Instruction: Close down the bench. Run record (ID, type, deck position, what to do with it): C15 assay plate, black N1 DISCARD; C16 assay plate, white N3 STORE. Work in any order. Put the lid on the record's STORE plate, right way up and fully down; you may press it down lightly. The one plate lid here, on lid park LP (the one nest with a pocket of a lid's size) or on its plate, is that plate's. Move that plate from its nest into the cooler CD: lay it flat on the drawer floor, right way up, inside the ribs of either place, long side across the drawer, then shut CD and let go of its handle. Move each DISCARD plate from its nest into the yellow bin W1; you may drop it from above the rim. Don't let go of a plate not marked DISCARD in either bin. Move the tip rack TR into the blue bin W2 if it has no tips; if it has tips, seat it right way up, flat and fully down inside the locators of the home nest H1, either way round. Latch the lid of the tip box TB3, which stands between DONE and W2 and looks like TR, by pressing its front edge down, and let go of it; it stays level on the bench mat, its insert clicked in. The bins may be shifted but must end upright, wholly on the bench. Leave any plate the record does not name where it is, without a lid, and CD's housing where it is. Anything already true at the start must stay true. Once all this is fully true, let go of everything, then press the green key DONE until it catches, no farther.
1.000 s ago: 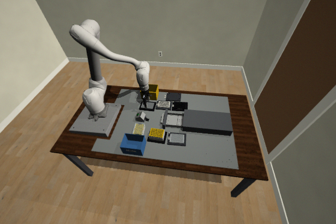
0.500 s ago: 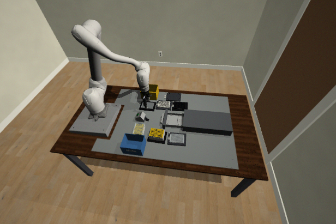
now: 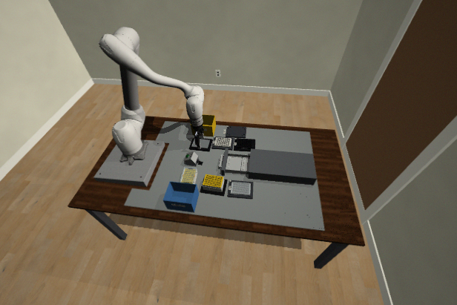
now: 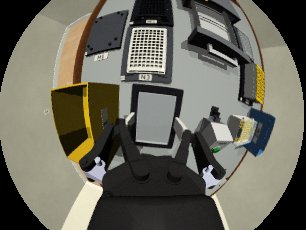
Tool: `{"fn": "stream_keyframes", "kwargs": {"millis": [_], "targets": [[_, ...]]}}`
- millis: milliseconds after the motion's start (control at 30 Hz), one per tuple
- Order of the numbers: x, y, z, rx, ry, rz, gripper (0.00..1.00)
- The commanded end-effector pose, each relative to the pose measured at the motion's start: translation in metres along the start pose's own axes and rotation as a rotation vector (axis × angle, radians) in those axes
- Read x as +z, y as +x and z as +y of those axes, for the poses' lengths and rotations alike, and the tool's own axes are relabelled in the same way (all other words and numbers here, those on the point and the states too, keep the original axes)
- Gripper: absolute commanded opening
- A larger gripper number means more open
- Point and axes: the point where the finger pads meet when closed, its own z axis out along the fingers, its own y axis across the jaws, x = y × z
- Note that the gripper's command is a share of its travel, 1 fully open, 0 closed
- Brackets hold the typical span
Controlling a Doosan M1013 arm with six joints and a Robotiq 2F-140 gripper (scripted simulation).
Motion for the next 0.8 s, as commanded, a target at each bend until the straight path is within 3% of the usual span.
{"fn": "stream_keyframes", "kwargs": {"millis": [0, 767], "targets": [[-0.0001, 0.0000, 0.0000, 0.000, 0.000, 0.000, 0.66], [-0.0001, 0.0000, 0.0000, 0.000, 0.000, 0.000, 0.56]]}}
